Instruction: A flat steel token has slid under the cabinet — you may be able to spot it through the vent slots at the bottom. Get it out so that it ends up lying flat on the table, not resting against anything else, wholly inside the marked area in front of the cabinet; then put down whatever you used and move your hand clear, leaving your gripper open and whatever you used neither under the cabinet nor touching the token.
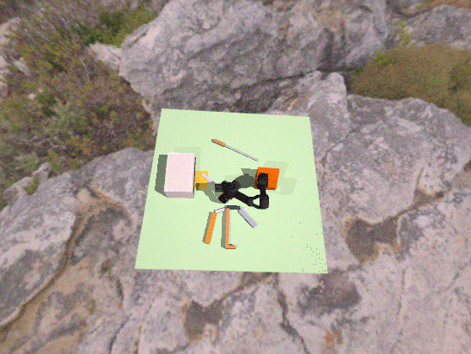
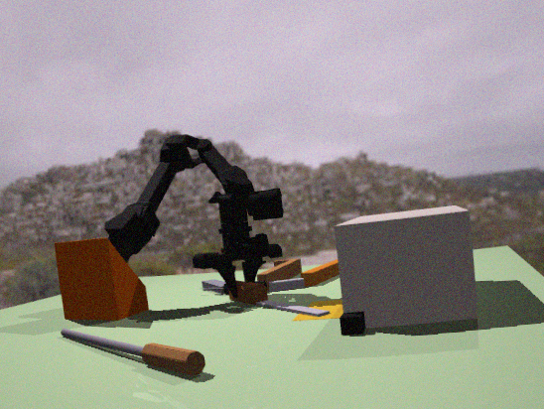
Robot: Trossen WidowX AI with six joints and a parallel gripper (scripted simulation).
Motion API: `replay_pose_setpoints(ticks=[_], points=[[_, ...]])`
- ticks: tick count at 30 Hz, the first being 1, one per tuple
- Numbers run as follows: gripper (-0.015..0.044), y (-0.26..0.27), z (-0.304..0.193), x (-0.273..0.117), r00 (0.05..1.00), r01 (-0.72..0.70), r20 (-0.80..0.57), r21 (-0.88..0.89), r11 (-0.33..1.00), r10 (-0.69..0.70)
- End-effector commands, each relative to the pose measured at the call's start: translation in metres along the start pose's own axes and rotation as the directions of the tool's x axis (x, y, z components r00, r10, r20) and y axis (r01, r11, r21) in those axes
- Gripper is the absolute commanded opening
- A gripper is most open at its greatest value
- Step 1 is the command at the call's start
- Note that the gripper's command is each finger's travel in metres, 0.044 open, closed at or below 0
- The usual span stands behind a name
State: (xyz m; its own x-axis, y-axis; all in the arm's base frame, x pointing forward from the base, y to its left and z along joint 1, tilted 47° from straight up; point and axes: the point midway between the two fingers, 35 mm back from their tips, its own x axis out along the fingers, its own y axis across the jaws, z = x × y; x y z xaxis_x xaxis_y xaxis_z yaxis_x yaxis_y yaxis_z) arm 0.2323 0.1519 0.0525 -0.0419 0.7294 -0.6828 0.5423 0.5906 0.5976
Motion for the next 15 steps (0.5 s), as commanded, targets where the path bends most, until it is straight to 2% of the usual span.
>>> replay_pose_setpoints(ticks=[1,15], points=[[0.0000,0.007,-0.004,-0.001,1.000,-0.007,0.003,-0.004,1.000,0.007],[0.0000,0.020,-0.018,-0.002,1.000,-0.008,0.002,-0.004,1.000,0.008]])
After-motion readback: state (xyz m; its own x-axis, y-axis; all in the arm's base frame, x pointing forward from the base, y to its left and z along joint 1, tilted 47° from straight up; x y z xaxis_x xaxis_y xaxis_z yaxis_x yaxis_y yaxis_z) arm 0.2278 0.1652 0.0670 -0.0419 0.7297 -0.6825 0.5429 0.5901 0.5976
